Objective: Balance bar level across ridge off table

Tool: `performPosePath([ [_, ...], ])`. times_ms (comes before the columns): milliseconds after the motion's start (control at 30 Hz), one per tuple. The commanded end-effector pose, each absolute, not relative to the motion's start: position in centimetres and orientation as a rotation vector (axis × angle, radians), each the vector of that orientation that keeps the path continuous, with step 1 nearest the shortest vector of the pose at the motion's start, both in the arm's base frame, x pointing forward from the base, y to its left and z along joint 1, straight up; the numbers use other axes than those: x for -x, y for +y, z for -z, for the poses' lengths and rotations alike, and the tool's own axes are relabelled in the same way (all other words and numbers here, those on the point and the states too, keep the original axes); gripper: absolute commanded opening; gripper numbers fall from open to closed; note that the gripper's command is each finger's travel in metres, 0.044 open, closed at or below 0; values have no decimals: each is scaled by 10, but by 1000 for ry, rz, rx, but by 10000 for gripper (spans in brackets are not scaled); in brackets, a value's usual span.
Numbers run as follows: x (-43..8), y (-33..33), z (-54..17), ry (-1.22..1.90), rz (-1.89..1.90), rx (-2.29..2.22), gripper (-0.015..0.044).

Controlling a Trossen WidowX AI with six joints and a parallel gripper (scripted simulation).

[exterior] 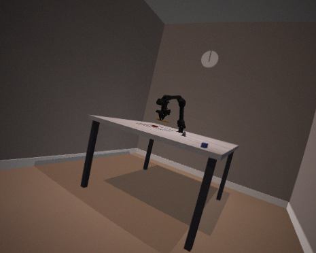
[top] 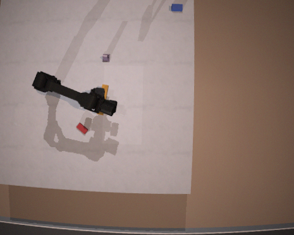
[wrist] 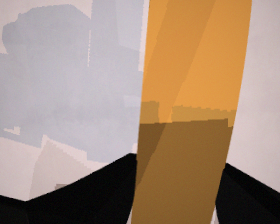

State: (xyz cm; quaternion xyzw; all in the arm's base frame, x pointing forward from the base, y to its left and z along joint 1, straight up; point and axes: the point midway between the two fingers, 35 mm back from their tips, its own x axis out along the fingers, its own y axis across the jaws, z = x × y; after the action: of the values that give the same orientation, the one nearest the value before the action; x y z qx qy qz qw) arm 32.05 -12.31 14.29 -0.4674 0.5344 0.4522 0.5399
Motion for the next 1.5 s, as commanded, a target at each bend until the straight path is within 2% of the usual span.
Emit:
performPosePath([
  [0, -324, -114, -148, 1260, -1076, 1120, 0],
  [733, -342, -28, -148, 1235, -1111, 1148, 0],
  [1467, -338, 60, -148, 1211, -1147, 1175, 0],
])
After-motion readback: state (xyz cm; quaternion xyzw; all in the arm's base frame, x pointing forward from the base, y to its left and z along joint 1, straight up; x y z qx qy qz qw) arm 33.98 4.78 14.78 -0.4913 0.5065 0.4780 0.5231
